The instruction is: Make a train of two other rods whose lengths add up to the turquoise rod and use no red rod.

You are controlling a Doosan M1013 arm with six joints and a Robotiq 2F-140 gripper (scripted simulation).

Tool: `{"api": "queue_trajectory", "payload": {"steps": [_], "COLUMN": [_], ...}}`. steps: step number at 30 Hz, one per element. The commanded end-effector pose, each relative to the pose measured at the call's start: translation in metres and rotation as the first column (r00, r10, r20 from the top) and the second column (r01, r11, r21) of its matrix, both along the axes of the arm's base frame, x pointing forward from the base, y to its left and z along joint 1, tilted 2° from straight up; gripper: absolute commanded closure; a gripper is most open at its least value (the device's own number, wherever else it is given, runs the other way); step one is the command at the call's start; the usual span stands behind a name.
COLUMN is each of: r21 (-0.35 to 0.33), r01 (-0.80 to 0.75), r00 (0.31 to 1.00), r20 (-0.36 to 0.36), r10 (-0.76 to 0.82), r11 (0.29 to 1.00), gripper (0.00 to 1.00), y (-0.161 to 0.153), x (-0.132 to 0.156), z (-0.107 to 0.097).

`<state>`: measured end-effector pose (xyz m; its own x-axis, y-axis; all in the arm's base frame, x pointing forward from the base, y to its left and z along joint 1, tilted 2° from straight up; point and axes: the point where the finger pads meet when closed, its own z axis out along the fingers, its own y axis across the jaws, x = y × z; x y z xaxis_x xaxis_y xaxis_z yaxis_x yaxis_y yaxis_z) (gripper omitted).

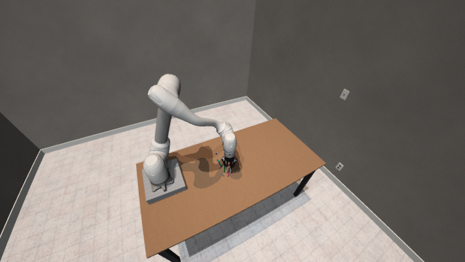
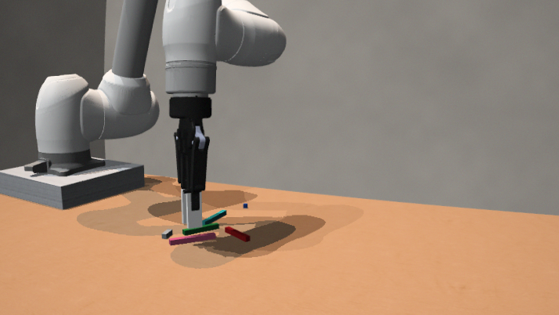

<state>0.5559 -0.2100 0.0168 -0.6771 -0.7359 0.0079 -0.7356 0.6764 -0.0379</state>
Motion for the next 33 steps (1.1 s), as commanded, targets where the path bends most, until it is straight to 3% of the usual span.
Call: {"api": "queue_trajectory", "payload": {"steps": [1, 33], "r21": [0.0, 0.0], "r01": [0.0, 0.0], "r00": [1.0, 1.0], "r20": [0.0, 0.0], "r10": [0.0, 0.0], "r11": [1.0, 1.0], "gripper": [0.85, 0.85], "y": [-0.0001, -0.0004], "x": [0.0002, 0.0004], "z": [-0.0049, -0.0142]}}
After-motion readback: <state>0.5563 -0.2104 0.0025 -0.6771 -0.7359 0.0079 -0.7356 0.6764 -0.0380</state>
